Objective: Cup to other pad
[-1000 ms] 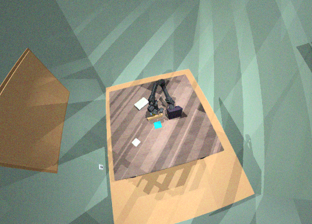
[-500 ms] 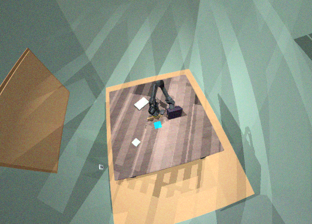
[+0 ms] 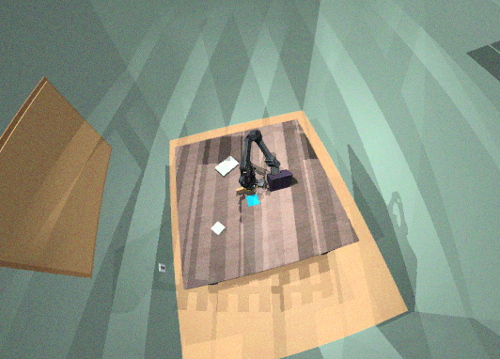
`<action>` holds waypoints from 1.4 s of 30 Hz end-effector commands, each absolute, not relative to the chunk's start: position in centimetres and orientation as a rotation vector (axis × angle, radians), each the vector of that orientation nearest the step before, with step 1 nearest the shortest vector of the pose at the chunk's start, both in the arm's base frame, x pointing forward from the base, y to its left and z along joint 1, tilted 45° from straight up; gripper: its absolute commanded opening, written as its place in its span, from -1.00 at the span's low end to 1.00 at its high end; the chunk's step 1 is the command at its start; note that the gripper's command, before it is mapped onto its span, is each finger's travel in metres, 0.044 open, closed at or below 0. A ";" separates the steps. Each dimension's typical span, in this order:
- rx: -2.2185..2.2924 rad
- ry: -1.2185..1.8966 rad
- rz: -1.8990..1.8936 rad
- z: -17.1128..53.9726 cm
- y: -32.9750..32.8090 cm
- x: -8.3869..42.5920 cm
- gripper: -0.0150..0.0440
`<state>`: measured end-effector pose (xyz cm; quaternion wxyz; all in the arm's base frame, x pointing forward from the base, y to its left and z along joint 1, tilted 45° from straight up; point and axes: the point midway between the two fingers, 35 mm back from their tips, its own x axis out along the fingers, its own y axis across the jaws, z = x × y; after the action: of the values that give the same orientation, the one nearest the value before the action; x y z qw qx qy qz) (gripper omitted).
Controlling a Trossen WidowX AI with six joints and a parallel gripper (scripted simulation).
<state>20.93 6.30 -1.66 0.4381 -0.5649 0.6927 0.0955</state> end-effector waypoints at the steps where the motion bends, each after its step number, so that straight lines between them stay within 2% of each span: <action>1: -1.399 1.720 0.236 -2.4 7.1 20.9 -0.49; 33: -1.395 1.718 0.239 -6.8 11.8 20.3 -0.49; 42: -1.395 1.718 0.238 -7.4 11.3 20.3 -0.49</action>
<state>20.38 11.69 -6.93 0.4436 -0.5632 0.6902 0.0979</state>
